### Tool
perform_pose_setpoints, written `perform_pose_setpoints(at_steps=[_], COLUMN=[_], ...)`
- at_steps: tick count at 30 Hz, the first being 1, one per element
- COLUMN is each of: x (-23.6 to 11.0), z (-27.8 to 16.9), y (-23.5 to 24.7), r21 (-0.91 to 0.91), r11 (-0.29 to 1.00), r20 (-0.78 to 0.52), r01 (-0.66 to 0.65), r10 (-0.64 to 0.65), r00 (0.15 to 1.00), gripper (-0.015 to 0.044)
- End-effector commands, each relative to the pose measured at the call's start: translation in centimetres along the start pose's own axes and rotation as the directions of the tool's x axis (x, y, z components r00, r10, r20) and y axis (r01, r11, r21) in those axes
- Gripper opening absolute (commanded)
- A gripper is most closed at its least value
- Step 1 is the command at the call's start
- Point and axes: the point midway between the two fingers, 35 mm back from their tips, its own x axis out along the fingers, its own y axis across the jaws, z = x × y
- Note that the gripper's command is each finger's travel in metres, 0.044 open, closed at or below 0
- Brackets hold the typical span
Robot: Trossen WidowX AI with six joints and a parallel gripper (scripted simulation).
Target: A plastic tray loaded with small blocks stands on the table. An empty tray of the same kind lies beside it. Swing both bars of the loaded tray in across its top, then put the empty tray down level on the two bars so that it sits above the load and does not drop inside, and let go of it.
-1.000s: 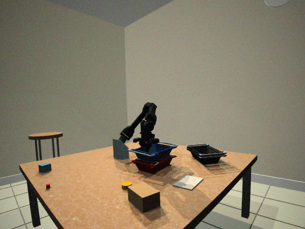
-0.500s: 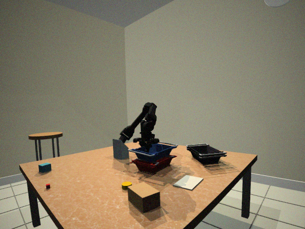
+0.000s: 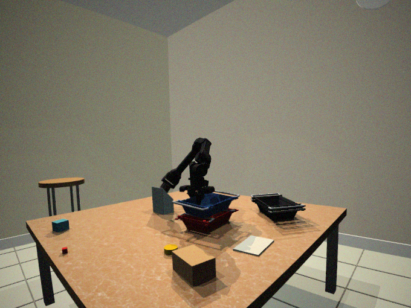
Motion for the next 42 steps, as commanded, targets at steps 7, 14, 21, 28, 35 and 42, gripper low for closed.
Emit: perform_pose_setpoints(at_steps=[7,14,21,28,35,42], x=[0.62,0.62,0.62,0.62,0.62,0.59], z=[0.36,0.36,0.36,0.36,0.36,0.41], y=[0.57,0.57,0.57,0.57,0.57,0.48], r21=[0.006,0.006,0.006,0.006,0.006,0.0], r11=[1.0,1.0,1.0,1.0,1.0,1.0], r20=[0.004,0.004,0.004,0.004,0.004,0.005], r01=[-0.031,-0.031,-0.031,-0.031,-0.031,-0.027], r10=[0.031,0.031,0.031,0.031,0.031,0.027], r00=[1.0,1.0,1.0,1.0,1.0,1.0], gripper=[0.0,0.0059,0.0161,0.0264,0.0367,0.044])
